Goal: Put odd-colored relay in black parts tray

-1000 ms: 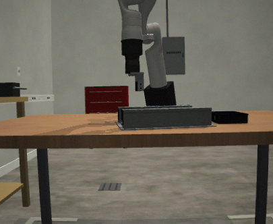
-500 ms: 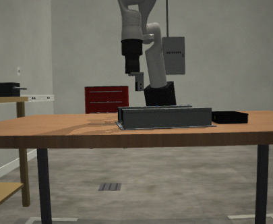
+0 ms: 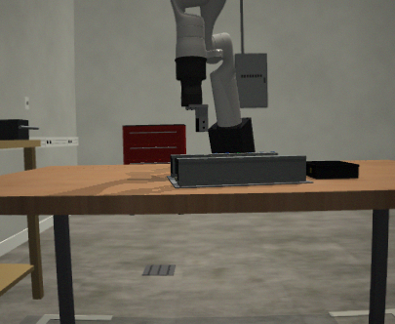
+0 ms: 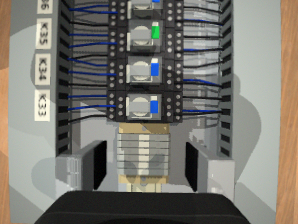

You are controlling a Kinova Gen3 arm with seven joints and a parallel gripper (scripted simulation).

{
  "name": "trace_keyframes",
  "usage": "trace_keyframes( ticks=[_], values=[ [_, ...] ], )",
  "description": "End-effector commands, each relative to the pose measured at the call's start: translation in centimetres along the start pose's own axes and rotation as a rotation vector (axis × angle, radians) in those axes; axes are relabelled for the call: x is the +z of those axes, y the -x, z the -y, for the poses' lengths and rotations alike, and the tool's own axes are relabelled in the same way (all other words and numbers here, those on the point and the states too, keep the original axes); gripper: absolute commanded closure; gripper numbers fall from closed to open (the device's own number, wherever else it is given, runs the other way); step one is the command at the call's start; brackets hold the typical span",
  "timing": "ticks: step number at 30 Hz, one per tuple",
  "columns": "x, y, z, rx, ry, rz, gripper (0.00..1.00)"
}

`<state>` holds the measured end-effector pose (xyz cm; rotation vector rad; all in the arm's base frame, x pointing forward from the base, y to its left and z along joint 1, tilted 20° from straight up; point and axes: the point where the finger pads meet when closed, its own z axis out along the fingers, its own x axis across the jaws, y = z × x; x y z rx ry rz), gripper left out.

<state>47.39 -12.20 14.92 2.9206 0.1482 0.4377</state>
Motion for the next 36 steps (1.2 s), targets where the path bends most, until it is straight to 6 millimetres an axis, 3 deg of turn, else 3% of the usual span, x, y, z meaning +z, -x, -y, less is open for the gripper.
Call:
trace_keyframes(
  ticks=[1, 10, 22, 36],
  values=[
    [-0.2, 0.0, 0.1, -0.004, -0.005, 0.002, 0.02],
    [-0.1, 0.0, 1.3, -0.004, -0.005, 0.002, 0.02],
    [0.5, 0.2, 8.1, -0.004, -0.005, 0.002, 0.02],
    [0.5, 0.2, 9.3, -0.004, -0.005, 0.002, 0.02]
  ],
)
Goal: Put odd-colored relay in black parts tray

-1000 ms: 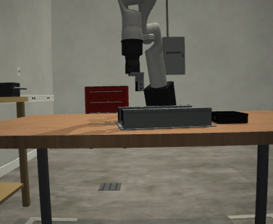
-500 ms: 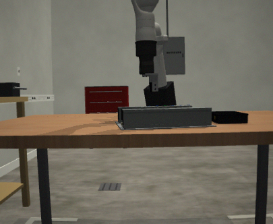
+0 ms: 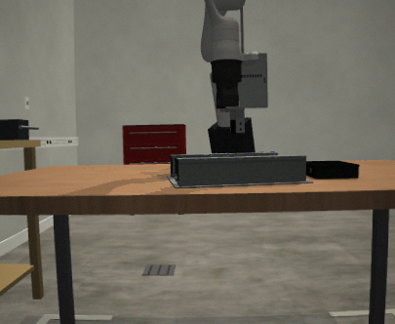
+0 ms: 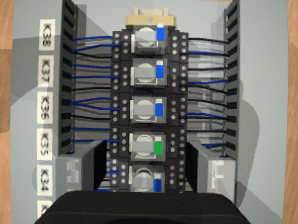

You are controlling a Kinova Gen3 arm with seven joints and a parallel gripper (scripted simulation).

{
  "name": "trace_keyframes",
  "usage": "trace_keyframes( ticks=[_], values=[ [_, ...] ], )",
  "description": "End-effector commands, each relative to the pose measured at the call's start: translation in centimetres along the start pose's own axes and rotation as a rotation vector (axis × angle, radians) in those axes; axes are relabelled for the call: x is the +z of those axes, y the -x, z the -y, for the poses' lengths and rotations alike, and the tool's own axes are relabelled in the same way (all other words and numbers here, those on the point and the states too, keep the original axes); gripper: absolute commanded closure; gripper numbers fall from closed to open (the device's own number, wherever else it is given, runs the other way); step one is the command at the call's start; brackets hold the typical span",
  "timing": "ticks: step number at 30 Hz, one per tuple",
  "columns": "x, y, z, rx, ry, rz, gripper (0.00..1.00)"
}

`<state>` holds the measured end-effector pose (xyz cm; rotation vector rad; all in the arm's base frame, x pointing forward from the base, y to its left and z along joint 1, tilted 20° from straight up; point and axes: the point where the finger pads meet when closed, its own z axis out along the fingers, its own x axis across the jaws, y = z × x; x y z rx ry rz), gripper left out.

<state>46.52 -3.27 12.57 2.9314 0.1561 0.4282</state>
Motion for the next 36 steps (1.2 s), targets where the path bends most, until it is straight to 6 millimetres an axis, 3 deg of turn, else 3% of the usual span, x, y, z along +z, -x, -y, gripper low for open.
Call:
trace_keyframes(
  ticks=[1, 36],
  values=[
    [0.09, -0.12, 0.01, 0.000, 0.006, -0.005, 0.02],
    [0.58, -0.14, -0.01, 0.000, 0.006, -0.005, 0.02]
  ],
)
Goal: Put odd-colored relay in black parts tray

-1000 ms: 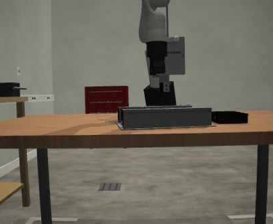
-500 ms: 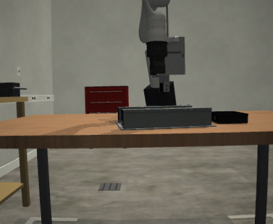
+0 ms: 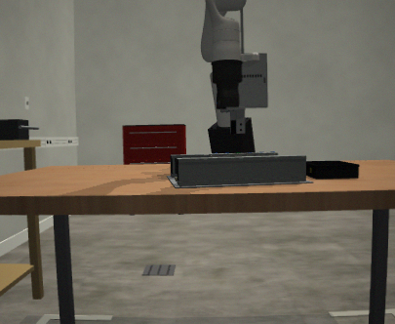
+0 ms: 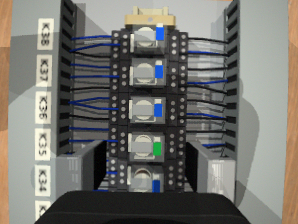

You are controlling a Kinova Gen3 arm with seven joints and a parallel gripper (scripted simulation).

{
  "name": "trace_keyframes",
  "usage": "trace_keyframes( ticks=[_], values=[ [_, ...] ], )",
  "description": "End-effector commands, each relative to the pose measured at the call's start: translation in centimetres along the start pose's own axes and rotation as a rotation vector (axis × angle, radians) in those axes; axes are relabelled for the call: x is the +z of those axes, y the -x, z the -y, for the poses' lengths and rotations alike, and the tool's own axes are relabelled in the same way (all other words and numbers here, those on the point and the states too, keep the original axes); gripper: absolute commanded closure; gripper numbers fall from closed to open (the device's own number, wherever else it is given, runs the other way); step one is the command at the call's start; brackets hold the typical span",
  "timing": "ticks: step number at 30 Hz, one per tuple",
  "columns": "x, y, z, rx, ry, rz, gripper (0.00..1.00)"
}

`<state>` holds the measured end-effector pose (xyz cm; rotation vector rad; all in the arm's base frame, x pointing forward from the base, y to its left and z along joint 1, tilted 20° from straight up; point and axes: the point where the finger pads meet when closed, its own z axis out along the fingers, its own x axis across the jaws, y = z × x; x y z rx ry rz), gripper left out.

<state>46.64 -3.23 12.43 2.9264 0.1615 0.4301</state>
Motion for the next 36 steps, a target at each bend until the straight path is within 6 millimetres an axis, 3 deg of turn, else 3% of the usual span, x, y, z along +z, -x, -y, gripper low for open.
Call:
trace_keyframes(
  ticks=[1, 17, 36],
  values=[
    [0.6, -0.1, -0.1, 0.004, 0.002, -0.003, 0.02],
    [4.2, -0.2, -0.2, 0.004, 0.002, -0.003, 0.02],
    [4.4, -0.2, -0.2, 0.004, 0.002, -0.003, 0.02]
  ],
)
